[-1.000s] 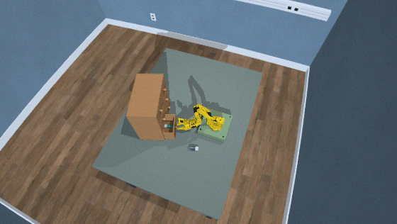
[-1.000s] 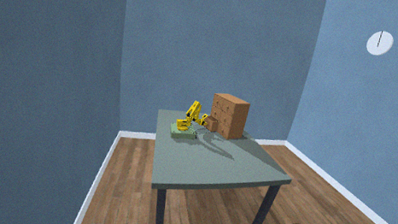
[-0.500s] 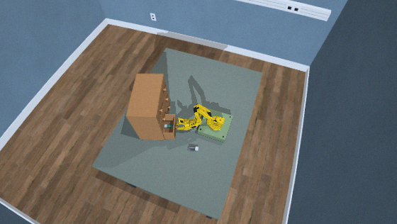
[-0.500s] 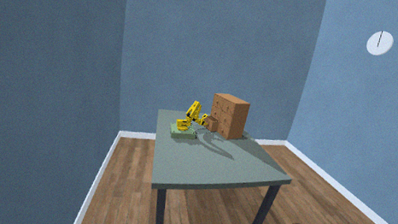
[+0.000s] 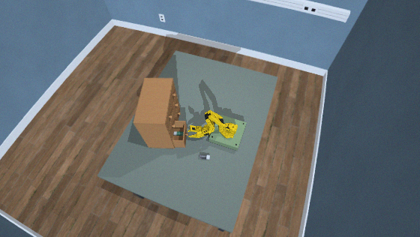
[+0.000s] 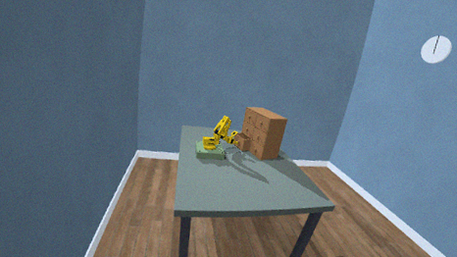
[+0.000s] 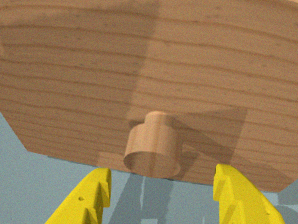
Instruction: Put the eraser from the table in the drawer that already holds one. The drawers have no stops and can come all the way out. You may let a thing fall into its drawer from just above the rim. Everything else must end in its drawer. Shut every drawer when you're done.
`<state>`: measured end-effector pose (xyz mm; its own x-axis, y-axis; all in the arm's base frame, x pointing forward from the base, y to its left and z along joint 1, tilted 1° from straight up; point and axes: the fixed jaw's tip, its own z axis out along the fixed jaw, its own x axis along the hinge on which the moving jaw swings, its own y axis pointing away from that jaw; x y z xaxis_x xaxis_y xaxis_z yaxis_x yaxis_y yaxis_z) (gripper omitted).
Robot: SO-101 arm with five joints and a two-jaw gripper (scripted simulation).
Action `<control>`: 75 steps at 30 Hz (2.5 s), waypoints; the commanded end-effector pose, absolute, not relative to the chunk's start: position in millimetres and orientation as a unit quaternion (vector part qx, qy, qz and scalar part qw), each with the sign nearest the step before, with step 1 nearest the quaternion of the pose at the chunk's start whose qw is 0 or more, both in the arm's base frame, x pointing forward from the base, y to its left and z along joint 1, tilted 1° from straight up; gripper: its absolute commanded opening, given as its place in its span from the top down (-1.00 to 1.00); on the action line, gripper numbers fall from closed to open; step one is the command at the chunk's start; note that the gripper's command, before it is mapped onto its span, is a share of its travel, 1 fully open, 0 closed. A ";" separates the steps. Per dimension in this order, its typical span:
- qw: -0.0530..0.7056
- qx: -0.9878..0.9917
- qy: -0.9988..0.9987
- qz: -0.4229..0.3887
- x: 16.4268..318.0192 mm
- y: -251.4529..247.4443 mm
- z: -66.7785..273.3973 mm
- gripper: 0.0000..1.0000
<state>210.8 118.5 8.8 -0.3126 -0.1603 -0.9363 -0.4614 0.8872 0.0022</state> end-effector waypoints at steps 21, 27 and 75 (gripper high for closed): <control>0.561 -0.220 0.785 0.145 185.0 116.6 19.2 0.57; 0.561 -0.220 0.785 0.145 185.0 116.6 19.2 0.57; 0.429 -0.244 0.863 0.107 204.7 126.0 28.2 0.57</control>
<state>203.4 124.9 22.2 -0.5081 -0.3150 -0.8016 -0.5065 0.8620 -0.0177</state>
